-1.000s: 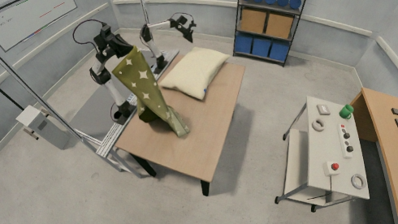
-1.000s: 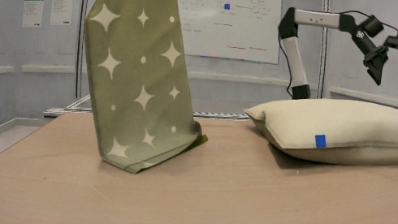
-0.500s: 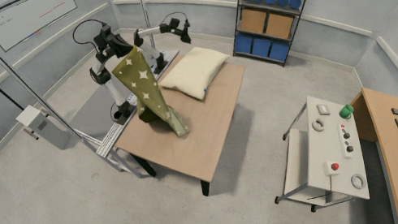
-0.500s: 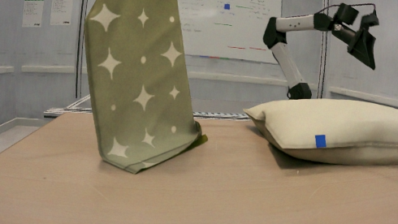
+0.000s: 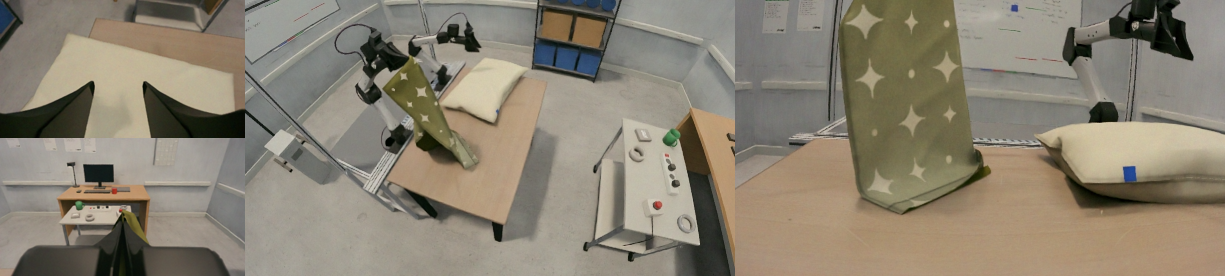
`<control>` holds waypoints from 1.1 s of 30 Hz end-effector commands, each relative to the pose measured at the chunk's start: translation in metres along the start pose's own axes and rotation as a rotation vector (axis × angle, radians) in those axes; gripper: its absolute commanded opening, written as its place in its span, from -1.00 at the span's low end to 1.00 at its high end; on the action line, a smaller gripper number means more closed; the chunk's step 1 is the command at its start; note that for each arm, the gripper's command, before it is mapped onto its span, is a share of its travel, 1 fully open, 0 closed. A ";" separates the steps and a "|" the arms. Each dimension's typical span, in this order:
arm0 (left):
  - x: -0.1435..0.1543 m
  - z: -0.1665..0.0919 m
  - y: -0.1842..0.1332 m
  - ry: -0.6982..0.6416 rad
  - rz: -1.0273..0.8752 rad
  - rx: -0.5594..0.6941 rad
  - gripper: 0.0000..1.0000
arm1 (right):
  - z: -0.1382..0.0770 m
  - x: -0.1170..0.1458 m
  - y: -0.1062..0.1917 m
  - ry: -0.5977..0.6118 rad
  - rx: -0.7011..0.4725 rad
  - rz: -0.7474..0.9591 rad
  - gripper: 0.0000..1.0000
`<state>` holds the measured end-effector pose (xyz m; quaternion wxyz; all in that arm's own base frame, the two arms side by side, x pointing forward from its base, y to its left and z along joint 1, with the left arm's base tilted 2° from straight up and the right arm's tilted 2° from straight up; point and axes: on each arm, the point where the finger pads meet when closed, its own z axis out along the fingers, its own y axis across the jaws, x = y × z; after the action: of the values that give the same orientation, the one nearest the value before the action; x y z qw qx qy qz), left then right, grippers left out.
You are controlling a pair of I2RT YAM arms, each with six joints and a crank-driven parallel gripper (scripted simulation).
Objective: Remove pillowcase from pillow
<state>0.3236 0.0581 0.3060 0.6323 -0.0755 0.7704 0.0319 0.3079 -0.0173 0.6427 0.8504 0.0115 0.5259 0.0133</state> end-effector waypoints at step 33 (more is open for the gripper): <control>-0.075 0.033 -0.070 -0.227 0.052 0.158 0.26 | 0.016 -0.015 -0.015 -0.060 0.045 -0.032 -0.98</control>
<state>0.3852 -0.0009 0.3597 0.7072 0.0018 0.7071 0.0005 0.3222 -0.0248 0.6384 0.8460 0.0176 0.5328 0.0052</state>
